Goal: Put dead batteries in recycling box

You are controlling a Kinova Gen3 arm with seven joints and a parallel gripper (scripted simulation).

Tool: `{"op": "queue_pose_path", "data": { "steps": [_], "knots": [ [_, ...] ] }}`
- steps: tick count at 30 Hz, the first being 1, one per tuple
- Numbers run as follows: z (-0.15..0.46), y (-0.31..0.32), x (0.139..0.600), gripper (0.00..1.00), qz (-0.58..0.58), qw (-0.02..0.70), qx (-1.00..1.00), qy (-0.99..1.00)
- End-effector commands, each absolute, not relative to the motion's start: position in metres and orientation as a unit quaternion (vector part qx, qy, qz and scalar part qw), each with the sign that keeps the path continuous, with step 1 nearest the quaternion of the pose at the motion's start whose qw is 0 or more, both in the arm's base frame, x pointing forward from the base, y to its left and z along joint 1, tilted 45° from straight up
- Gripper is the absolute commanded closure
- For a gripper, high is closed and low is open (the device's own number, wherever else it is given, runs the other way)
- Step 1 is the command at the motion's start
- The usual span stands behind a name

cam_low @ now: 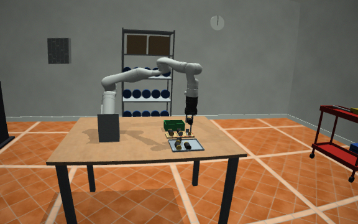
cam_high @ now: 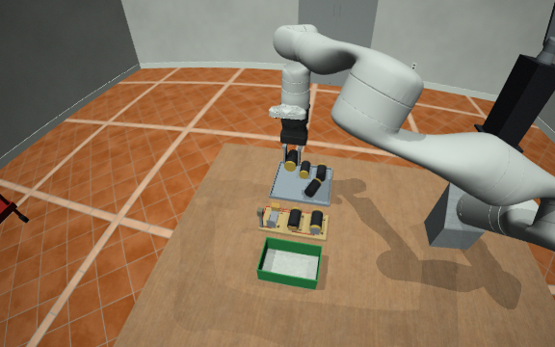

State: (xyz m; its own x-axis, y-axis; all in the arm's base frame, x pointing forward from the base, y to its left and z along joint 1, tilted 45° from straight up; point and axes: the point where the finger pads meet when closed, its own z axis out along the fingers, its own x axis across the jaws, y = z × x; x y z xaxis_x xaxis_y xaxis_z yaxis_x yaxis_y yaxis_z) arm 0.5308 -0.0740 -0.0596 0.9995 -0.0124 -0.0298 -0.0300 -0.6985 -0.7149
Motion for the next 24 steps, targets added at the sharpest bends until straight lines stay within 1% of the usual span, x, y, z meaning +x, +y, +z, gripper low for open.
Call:
{"op": "queue_pose_path", "data": {
  "steps": [1, 6, 9, 24],
  "knots": [
    [-0.037, -0.055, 0.542, 0.43, 0.007, 0.386, -0.923, 0.005],
    [0.008, -0.011, 0.559, 0.43, 0.007, 0.386, -0.923, 0.005],
    [0.021, 0.002, 0.564, 0.43, 0.007, 0.386, -0.923, 0.005],
    [0.024, 0.005, 0.565, 0.43, 0.007, 0.386, -0.923, 0.004]
  ]
}}
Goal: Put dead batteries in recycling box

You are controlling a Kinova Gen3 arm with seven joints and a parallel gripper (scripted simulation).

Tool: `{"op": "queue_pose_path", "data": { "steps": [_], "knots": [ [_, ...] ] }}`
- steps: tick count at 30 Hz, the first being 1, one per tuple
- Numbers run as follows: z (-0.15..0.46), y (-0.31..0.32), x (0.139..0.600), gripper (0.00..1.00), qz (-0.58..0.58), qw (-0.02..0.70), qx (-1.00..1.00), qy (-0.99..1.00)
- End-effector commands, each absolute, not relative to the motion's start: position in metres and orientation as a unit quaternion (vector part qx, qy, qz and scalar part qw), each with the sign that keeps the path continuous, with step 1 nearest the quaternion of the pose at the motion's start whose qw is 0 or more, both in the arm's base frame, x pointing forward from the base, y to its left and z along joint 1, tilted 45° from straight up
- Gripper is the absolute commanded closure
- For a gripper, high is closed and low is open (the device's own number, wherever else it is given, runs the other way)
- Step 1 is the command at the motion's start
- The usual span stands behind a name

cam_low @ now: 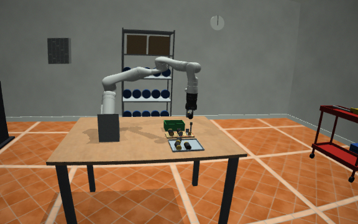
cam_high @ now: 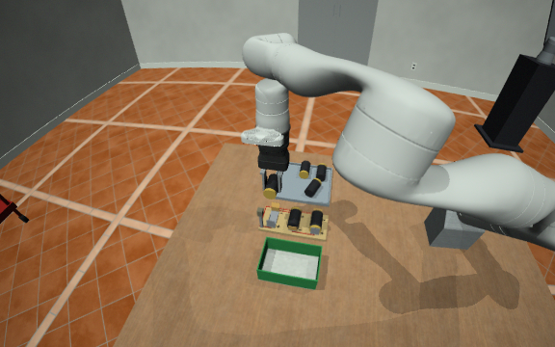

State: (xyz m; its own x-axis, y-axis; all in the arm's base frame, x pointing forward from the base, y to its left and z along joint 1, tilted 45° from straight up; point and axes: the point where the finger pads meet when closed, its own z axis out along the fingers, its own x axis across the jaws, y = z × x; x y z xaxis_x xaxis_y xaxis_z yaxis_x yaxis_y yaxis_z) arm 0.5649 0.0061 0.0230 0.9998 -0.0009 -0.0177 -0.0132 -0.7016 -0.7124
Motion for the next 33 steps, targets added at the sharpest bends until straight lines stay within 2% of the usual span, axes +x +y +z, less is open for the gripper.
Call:
{"op": "queue_pose_path", "data": {
  "steps": [1, 14, 23, 33],
  "knots": [
    [0.024, 0.005, 0.565, 0.43, 0.007, 0.386, -0.923, 0.004],
    [0.023, 0.006, 0.565, 0.43, 0.007, 0.386, -0.923, 0.003],
    [-0.026, 0.056, 0.565, 0.43, 0.007, 0.386, -0.923, 0.003],
    [-0.03, 0.06, 0.565, 0.43, 0.007, 0.386, -0.923, 0.003]
  ]
}}
